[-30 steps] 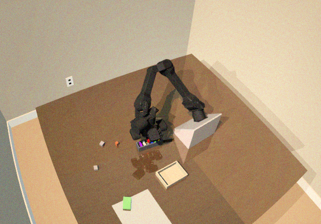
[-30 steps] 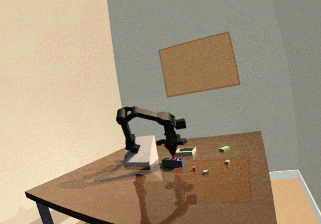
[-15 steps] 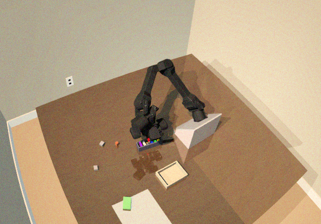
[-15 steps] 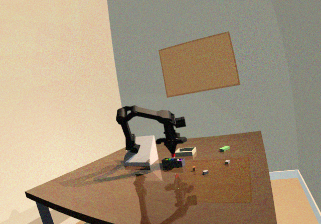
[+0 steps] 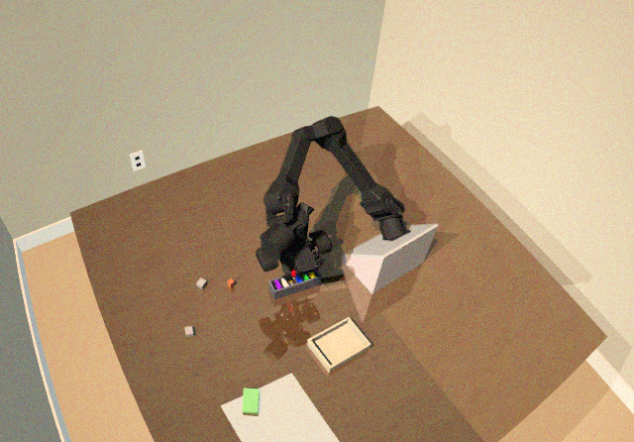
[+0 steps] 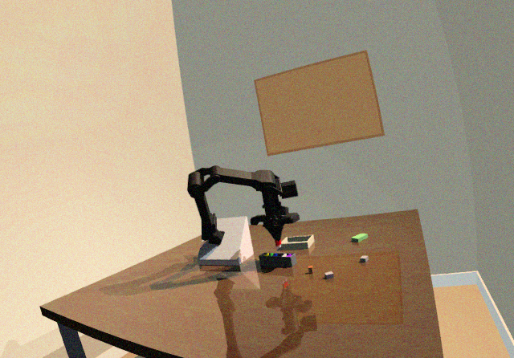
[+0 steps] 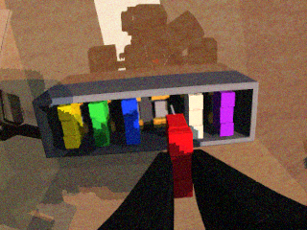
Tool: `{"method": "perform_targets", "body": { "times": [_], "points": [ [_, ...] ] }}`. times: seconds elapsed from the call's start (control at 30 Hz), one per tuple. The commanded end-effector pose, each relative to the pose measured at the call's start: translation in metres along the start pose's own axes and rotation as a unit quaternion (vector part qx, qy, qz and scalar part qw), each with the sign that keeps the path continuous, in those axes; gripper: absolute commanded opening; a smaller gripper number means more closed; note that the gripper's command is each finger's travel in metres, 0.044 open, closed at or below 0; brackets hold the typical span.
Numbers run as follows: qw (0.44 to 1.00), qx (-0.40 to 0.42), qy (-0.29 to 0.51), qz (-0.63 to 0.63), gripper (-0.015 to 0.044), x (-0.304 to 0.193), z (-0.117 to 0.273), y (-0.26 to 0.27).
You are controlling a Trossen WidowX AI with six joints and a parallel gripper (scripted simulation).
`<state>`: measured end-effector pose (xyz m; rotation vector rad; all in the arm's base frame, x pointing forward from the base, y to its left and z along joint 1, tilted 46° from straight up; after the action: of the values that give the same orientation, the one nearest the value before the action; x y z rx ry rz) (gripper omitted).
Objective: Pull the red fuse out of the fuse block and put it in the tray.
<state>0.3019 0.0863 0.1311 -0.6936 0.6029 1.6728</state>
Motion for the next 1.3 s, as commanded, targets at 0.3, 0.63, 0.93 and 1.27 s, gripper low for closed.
{"method": "perform_targets", "body": {
  "times": [0.3, 0.63, 0.93, 1.27],
  "points": [
    [1.000, -0.001, -0.011, 0.002, 0.0000, 0.067, 0.006, -0.020],
    [1.000, -0.001, -0.013, 0.002, 0.0000, 0.126, 0.008, -0.026],
    [1.000, -0.001, -0.011, 0.000, 0.0000, 0.180, 0.007, -0.023],
    [1.000, 0.000, -0.007, -0.001, 0.0000, 0.220, 0.003, -0.015]
  ]
}}
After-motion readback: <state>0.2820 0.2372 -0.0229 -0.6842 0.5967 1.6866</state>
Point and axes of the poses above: the point midway between the two fingers, 35 mm back from their tips, its own z axis back along the fingers, its own y axis across the jaws, x = y × z, the point moved 9 cm from there along z, back along the fingers, and after that the axes turned 14 degrees about z, right-handed, at the moved point
